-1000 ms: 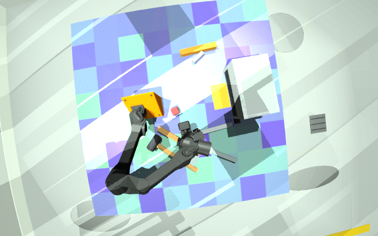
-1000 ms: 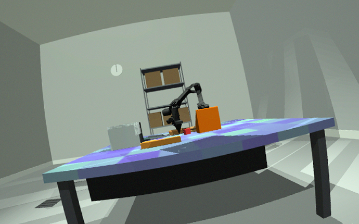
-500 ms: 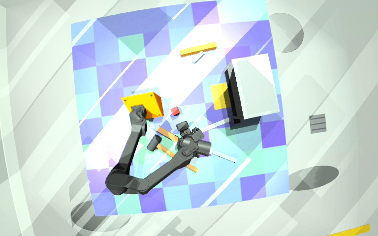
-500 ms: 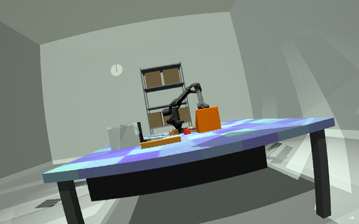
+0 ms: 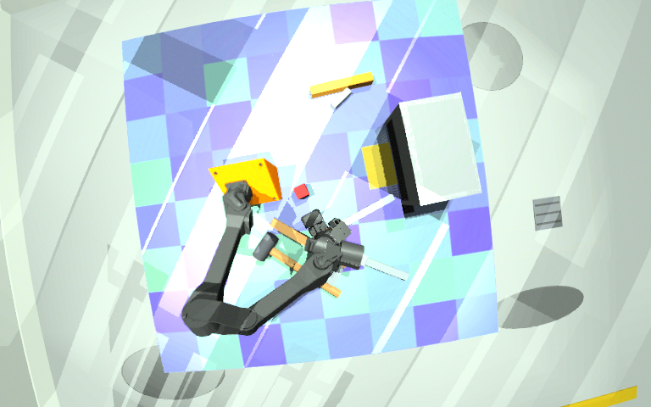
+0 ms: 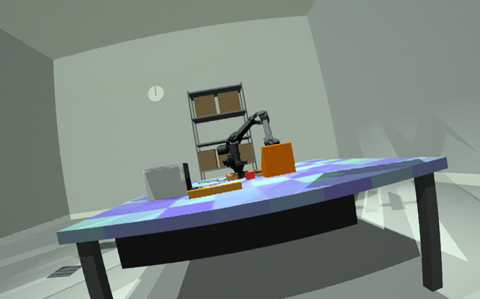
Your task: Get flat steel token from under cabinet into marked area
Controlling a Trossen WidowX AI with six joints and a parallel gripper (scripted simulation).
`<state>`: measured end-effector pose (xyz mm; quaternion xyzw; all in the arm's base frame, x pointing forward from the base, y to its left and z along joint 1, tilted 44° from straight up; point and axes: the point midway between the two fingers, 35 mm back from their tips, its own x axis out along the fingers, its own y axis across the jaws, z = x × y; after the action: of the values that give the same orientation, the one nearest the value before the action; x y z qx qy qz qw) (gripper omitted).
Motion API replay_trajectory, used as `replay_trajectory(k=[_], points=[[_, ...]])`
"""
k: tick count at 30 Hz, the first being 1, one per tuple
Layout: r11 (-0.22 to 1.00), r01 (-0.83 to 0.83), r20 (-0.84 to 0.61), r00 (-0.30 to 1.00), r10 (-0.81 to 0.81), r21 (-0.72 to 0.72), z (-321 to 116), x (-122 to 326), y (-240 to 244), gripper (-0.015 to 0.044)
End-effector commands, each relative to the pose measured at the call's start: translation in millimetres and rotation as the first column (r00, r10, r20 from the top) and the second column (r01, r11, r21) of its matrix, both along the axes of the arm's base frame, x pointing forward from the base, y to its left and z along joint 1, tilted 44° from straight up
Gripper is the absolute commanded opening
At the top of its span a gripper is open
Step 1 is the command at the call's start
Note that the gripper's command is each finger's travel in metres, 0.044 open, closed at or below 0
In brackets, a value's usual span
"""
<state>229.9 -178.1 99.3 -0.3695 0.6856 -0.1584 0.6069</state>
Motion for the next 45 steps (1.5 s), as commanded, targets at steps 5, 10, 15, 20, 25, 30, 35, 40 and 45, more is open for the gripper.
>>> replay_trajectory(k=[5,10,15,20,25,30,35,40,45], points=[[0.999,-0.035,-0.026,0.999,0.035,-0.004,0.3,6.5,1.9,0.0],[1.0,-0.02,-0.019,1.0,0.02,-0.003,-0.6,3.9,0.2,0.0105],[1.0,-0.02,-0.019,1.0,0.02,-0.003,-0.6,3.9,0.2,0.02],[1.0,-0.023,-0.015,1.0,0.023,-0.004,-0.7,3.8,0.3,0.027],[1.0,-0.024,-0.015,1.0,0.024,-0.004,-1.6,3.4,0.9,0.027],[1.0,-0.024,-0.015,1.0,0.024,-0.004,-2.3,3.3,0.6,0.027],[1.0,-0.024,-0.014,1.0,0.024,-0.003,-3.0,4.0,0.2,0.0263],[1.0,-0.024,-0.014,1.0,0.024,-0.003,-3.0,4.0,0.2,0.023],[1.0,-0.024,-0.014,1.0,0.024,-0.003,-3.0,4.0,0.2,0.0196]])
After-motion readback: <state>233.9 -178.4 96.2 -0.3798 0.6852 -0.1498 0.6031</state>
